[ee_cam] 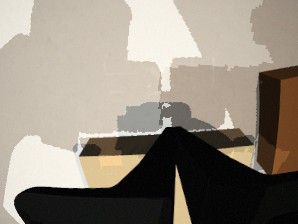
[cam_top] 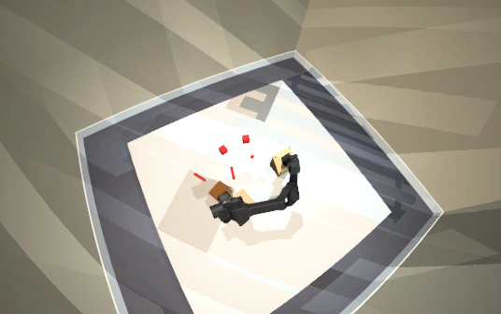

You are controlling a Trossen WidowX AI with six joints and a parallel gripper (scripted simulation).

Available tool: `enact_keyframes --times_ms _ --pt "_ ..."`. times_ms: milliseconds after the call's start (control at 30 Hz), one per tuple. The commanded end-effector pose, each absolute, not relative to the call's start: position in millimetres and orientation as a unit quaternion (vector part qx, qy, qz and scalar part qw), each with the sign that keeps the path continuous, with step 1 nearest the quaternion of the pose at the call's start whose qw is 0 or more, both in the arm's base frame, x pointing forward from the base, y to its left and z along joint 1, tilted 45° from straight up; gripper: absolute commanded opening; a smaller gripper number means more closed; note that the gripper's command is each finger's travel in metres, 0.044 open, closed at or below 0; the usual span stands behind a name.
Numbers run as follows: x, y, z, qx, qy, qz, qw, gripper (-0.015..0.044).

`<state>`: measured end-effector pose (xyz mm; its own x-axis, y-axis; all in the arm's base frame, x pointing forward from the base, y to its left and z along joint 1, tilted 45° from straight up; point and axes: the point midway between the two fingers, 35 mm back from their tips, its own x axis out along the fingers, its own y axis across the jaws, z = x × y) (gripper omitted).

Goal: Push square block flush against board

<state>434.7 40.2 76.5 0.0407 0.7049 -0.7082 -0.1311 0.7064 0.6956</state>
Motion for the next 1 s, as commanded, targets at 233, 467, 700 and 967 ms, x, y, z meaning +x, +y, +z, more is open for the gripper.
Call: enact_keyframes --times_ms 233,467,700,967 --pt "433 79 41 0.222 0.623 0.312 0.682 0.0000" --pt "431 78 41 0.222 0.623 0.312 0.682 0.0000" --pt "426 78 40 0.222 0.624 0.312 0.681 0.0000" --pt "420 77 40 0.222 0.624 0.312 0.681 0.0000"
